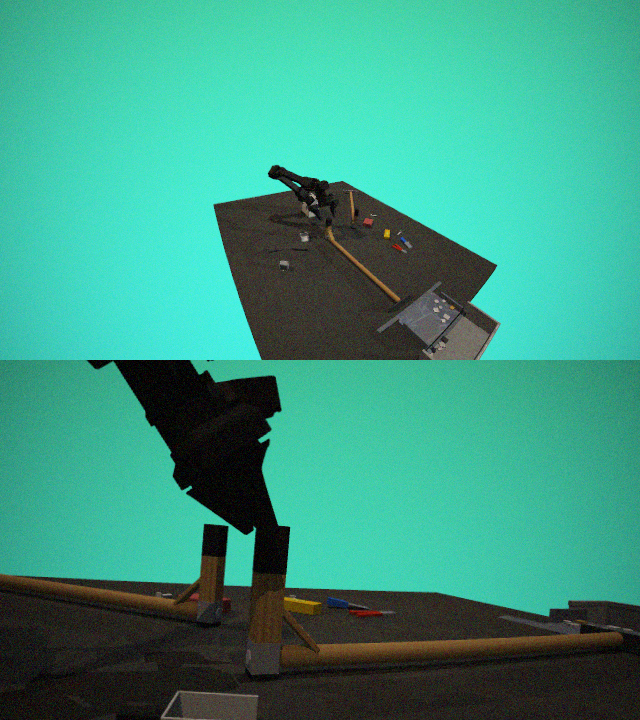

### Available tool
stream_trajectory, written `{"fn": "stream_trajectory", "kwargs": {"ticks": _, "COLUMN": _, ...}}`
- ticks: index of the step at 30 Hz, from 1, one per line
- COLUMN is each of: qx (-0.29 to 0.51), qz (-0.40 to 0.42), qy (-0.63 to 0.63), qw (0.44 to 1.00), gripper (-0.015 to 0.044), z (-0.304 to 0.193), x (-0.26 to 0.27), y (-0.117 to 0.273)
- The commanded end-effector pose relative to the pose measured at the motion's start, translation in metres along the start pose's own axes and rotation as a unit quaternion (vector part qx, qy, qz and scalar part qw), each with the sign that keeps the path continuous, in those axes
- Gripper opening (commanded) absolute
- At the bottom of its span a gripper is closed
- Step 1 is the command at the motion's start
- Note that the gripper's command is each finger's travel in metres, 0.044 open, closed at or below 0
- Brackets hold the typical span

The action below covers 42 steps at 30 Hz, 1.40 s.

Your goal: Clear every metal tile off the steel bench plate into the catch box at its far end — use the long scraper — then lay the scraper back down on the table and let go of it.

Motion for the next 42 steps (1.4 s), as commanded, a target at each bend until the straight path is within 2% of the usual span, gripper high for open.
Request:
{"fn": "stream_trajectory", "kwargs": {"ticks": 1, "qx": 0.004, "qz": 0.002, "qy": 0.005, "qw": 1.0, "gripper": 0.044, "z": -0.002, "x": 0.002, "y": -0.009}}
{"fn": "stream_trajectory", "kwargs": {"ticks": 34, "qx": 0.0, "qz": -0.002, "qy": 0.006, "qw": 1.0, "gripper": 0.044, "z": -0.006, "x": -0.001, "y": -0.059}}
{"fn": "stream_trajectory", "kwargs": {"ticks": 42, "qx": -0.002, "qz": -0.004, "qy": 0.001, "qw": 1.0, "gripper": 0.023, "z": -0.003, "x": -0.003, "y": -0.055}}
Point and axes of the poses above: the point midway between the two fingers, 35 mm back from their tips, its own y axis back along the fingers, its own x axis across the jaws, z = x × y, the point moved 8 cm from there along y, back along the fingers, and after that the axes turned 5 degrees about -y, right-handed, at the moved point
